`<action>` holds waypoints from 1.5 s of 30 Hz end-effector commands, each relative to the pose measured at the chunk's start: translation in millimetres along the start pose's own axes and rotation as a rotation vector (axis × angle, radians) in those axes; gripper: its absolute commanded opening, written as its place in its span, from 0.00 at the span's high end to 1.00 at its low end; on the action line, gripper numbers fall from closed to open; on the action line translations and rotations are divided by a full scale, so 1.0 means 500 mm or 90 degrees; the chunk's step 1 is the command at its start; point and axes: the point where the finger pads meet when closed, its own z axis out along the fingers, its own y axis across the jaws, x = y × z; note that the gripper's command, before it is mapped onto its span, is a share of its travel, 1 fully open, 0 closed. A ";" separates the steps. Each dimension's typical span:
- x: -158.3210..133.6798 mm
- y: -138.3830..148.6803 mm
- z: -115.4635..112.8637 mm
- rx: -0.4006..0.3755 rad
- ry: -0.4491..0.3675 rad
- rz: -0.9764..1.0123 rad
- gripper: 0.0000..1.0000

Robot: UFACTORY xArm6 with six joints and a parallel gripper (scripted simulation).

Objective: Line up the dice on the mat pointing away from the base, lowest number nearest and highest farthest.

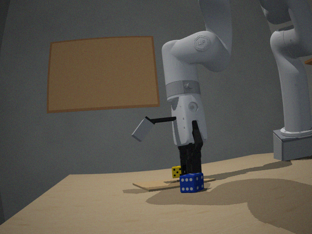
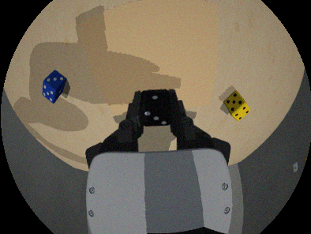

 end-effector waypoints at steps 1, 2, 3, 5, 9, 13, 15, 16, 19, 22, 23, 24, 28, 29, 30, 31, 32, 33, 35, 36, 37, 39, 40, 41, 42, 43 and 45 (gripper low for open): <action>0.003 0.000 -0.002 0.000 0.002 0.000 0.73; 0.003 0.000 -0.002 0.000 0.002 0.000 0.73; 0.003 0.000 -0.002 0.000 0.002 0.000 0.73; 0.003 0.000 -0.002 0.000 0.002 0.000 0.73; 0.003 0.000 -0.002 0.000 0.002 0.000 0.73; 0.003 0.000 -0.002 0.000 0.002 0.000 0.73; 0.003 0.000 -0.002 0.000 0.002 0.000 0.73; 0.003 0.000 -0.002 0.000 0.002 0.000 0.73; 0.003 0.000 -0.001 0.000 0.002 0.000 0.73; 0.003 0.000 -0.001 0.000 0.002 0.000 0.73; 0.003 0.000 -0.001 0.000 0.002 0.000 0.73; 0.003 0.000 -0.001 0.000 0.002 0.000 0.73; 0.003 0.000 0.001 0.000 0.002 0.000 0.73; 0.003 0.000 0.002 0.000 0.002 0.000 0.73; 0.003 0.000 0.002 0.000 0.002 0.000 0.73; 0.003 0.000 0.003 0.000 0.002 0.000 0.73; 0.003 0.000 0.004 0.000 0.002 0.000 0.73; 0.003 0.000 0.004 0.000 0.002 0.000 0.73; 0.003 0.000 0.005 0.000 0.002 0.000 0.73; 0.003 0.000 0.005 0.000 0.002 0.000 0.73; 0.003 0.000 0.005 0.000 0.002 0.000 0.73; 0.003 0.000 0.006 0.000 0.002 0.000 0.73; 0.003 0.000 0.006 0.000 0.002 0.000 0.73; 0.003 0.000 0.006 0.000 0.002 0.000 0.73; 0.003 0.000 0.006 0.000 0.002 0.000 0.73; 0.003 0.000 0.006 0.000 0.002 0.000 0.73; 0.003 0.000 0.006 0.000 0.002 0.000 0.73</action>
